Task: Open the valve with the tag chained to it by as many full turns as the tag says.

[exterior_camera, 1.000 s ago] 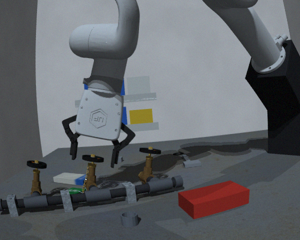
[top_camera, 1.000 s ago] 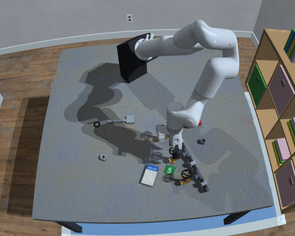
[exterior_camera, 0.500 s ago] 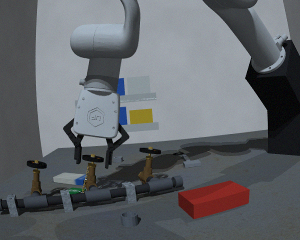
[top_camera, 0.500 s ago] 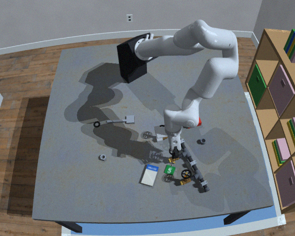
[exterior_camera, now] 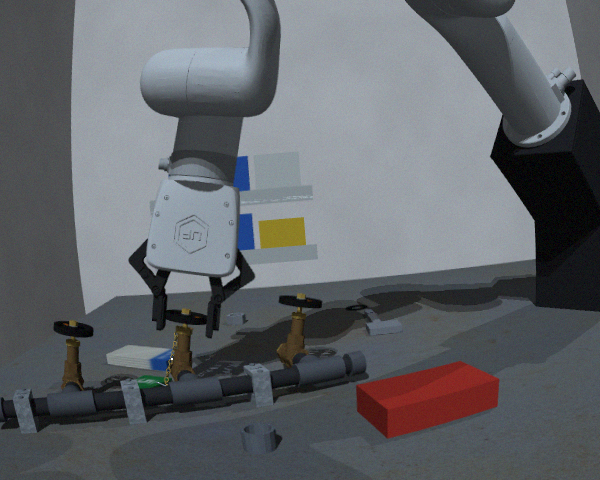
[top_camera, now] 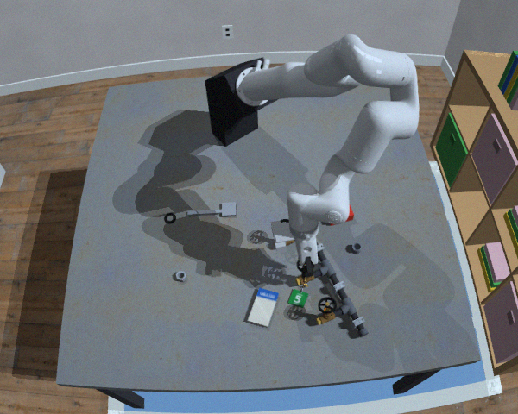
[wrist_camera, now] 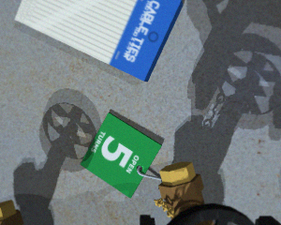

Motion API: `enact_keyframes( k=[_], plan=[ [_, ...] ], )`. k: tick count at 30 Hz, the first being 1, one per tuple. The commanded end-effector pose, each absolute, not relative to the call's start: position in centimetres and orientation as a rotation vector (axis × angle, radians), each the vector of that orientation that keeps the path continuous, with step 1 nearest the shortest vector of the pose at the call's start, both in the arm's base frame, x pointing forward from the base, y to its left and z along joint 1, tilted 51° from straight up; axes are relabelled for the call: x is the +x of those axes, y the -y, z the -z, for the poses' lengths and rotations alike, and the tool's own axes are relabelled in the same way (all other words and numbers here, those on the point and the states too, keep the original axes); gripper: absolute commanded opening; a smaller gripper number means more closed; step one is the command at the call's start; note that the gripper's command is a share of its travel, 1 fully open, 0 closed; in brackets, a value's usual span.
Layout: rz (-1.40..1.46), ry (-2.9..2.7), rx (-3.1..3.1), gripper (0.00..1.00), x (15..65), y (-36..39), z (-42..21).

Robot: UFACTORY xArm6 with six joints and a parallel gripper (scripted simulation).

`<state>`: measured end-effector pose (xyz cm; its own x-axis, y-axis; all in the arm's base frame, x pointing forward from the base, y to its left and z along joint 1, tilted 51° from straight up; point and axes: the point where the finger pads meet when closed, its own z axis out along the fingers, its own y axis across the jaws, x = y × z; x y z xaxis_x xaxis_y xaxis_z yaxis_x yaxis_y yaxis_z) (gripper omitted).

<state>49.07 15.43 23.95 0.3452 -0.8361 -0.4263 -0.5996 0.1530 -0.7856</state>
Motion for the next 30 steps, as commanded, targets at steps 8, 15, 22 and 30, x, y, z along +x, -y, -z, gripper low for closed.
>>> enact_keyframes(
  k=[8,15,22,30],
  plan=[
    [0.279,-1.347,-1.54,0.0,49.1,-15.42,-24.03],
    [0.304,-1.317,-1.568,0.0,49.1,-15.42,-24.03],
    [0.363,-1.245,-1.633,0.0,49.1,-15.42,-24.03],
    [0.545,-1.002,-1.821,0.0,49.1,-15.42,-24.03]
  ],
)
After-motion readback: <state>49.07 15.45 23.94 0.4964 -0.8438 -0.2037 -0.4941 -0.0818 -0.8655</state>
